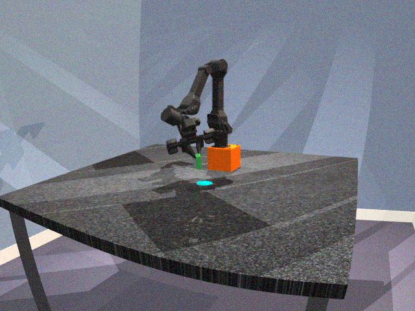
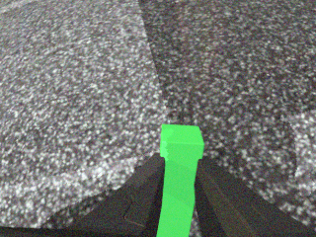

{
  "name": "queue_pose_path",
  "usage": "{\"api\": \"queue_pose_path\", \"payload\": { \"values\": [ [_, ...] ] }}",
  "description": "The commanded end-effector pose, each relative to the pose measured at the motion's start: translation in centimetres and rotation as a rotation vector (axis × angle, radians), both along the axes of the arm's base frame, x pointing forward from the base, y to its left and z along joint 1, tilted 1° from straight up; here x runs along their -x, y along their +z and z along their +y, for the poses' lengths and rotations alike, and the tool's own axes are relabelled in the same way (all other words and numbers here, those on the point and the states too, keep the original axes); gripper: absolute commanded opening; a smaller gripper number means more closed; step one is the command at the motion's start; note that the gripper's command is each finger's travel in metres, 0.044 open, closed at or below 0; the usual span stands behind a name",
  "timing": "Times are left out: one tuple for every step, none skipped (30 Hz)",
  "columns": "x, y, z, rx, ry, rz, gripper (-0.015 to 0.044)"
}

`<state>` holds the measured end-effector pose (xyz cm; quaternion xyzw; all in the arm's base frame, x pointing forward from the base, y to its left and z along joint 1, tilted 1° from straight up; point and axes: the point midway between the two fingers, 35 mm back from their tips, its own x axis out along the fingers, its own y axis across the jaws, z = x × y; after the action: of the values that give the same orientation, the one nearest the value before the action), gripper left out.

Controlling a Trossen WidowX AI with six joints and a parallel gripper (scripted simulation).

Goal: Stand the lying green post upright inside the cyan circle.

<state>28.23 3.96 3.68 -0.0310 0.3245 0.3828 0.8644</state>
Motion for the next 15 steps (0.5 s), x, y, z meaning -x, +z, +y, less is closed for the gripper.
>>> {"api": "queue_pose_path", "payload": {
  "values": [
    [0.24, 0.00, -0.10, -0.022, 0.002, -0.027, 0.0023],
    [0.27, 0.03, -0.12, -0.026, 0.002, -0.032, 0.0023],
    [0.30, 0.05, -0.15, -0.030, 0.001, -0.038, 0.0023],
    [0.33, 0.07, -0.18, -0.035, 0.001, -0.043, 0.0023],
    [0.36, 0.09, -0.21, -0.039, 0.001, -0.049, 0.0023],
    [0.40, 0.12, -0.24, -0.043, 0.000, -0.054, 0.0023],
    [0.43, 0.14, -0.27, -0.047, 0.000, -0.060, 0.0023],
    [0.47, 0.17, -0.29, -0.051, 0.000, -0.066, 0.0023],
    [0.50, 0.19, -0.32, -0.055, 0.000, -0.071, 0.0023],
    [0.54, 0.22, -0.35, -0.059, 0.000, -0.077, 0.0023],
    [0.58, 0.24, -0.37, -0.063, -0.001, -0.082, 0.0023],
    [0.62, 0.27, -0.40, -0.067, -0.001, -0.088, 0.0023],
    [0.66, 0.30, -0.43, -0.071, -0.001, -0.094, 0.0023],
    [0.70, 0.33, -0.45, -0.075, -0.001, -0.099, 0.0023],
    [0.74, 0.36, -0.48, -0.079, -0.001, -0.105, 0.0023]
  ]
}}
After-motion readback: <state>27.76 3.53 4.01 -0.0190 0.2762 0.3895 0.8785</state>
